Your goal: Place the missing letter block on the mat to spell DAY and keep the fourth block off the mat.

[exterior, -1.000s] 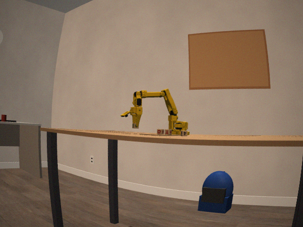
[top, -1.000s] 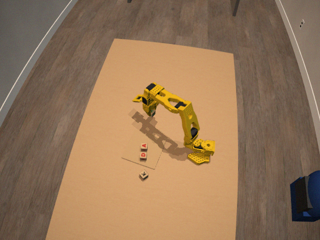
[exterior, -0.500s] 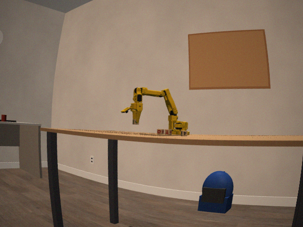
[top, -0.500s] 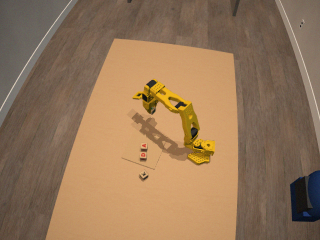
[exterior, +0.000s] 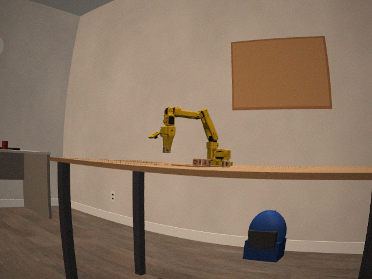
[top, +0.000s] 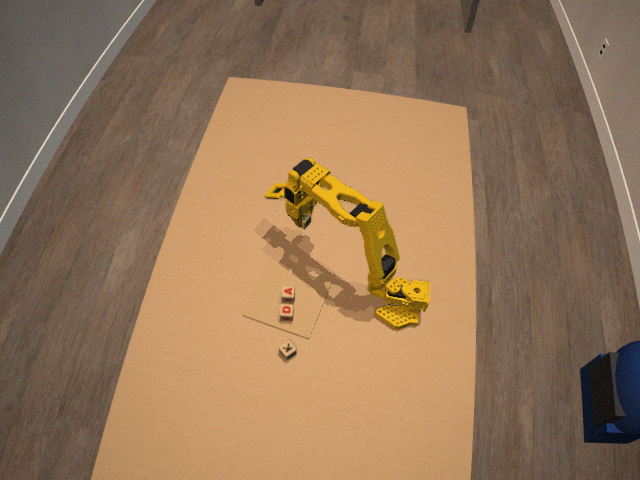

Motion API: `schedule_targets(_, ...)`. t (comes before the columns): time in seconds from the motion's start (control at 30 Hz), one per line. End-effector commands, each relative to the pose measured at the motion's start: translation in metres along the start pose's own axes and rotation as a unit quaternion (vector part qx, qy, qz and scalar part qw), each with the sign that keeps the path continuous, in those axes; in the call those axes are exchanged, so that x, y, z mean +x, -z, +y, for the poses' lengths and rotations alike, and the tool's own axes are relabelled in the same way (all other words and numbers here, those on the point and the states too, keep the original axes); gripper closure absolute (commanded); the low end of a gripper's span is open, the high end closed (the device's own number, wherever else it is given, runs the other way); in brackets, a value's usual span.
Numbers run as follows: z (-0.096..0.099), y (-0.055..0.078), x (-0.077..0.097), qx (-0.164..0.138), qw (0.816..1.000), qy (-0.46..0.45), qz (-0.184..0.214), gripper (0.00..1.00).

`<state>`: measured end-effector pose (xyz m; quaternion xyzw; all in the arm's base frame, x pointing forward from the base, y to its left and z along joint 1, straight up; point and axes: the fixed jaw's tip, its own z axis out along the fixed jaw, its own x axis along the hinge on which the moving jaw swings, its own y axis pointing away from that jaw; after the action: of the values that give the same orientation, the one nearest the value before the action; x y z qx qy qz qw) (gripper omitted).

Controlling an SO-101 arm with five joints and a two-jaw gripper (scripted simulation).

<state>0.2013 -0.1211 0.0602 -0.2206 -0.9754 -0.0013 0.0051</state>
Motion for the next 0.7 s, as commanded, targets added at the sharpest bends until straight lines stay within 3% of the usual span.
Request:
schedule_targets(0.0,-0.0029,0.0232,-0.0085,0.008,0.998,0.007,-0.058,1.00)
schedule_targets(0.67,-0.0103,0.0222,-0.0031,0.017,0.988,0.141,-0.055,1.00)
